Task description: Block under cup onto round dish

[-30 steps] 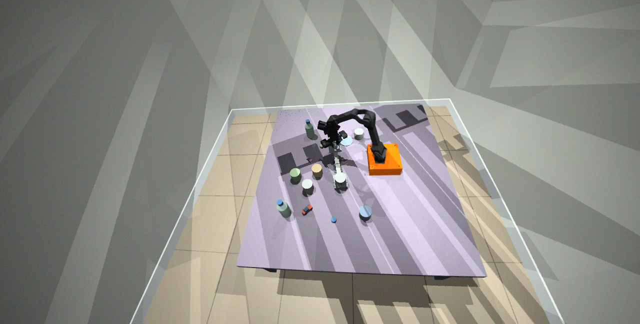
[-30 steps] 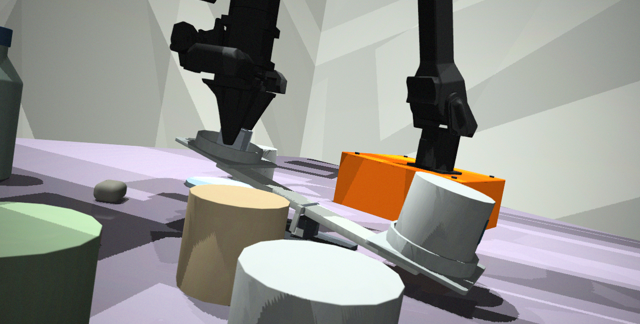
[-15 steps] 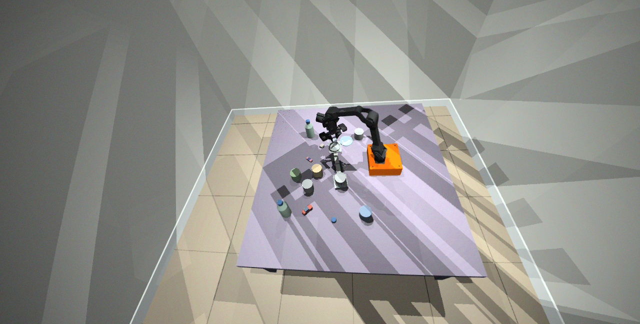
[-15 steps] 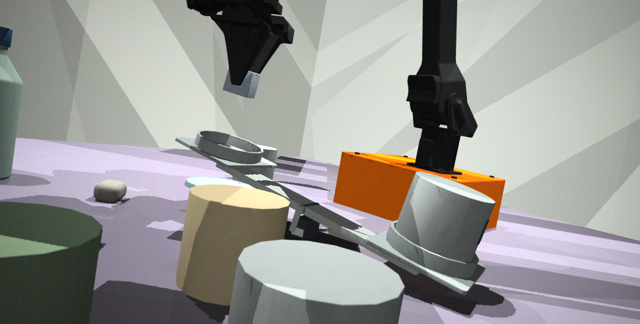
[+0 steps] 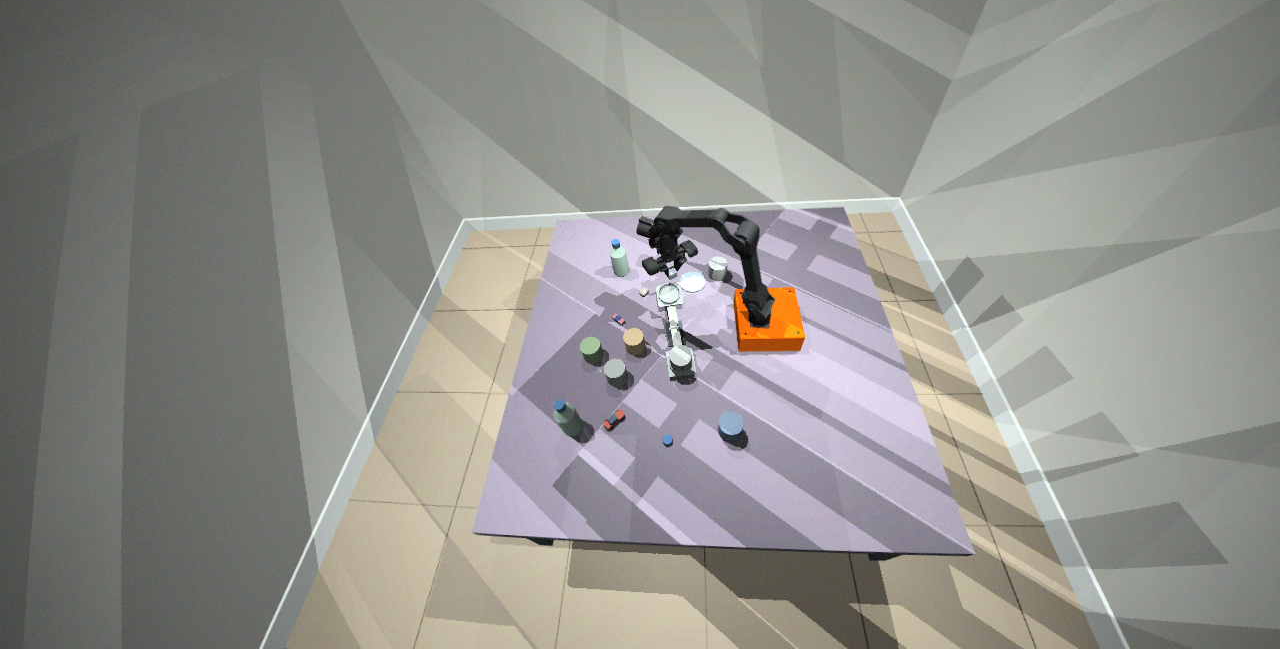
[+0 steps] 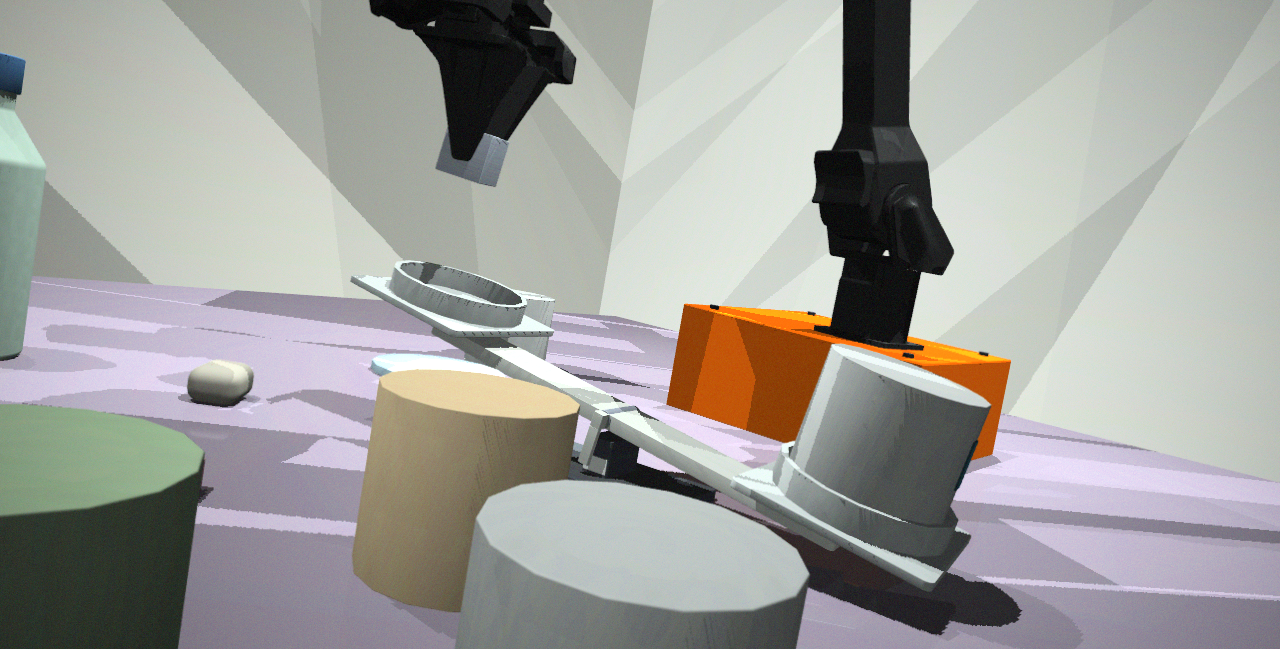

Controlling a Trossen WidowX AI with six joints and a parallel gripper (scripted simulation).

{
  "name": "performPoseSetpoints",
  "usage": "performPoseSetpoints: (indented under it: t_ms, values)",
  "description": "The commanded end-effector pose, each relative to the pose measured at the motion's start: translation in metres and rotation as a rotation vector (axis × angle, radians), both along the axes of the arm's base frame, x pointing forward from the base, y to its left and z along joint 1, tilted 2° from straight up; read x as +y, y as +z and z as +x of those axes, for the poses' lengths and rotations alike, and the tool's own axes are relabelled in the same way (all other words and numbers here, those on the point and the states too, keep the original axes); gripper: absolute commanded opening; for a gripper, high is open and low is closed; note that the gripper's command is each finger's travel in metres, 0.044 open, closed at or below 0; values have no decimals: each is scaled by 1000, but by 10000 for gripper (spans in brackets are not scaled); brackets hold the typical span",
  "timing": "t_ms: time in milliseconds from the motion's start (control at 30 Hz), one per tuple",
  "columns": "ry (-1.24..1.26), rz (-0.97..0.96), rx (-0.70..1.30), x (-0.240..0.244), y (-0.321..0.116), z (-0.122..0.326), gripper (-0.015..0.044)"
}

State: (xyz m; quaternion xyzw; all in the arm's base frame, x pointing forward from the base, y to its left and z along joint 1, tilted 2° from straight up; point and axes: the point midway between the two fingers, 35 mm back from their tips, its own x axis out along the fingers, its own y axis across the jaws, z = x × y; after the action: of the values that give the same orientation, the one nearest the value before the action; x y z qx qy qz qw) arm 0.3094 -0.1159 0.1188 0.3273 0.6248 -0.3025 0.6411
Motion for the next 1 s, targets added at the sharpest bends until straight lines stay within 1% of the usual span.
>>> performPoseSetpoints:
  t_ms: [0, 500, 700, 967]
  values:
    - [-5, 9, 9, -21, -18, -10, 0]
    - [11, -14, 2, -96, -84, -56, 0]
    - [11, -15, 2, -99, -90, -58, 0]
    - [11, -15, 2, -98, -127, -57, 0]
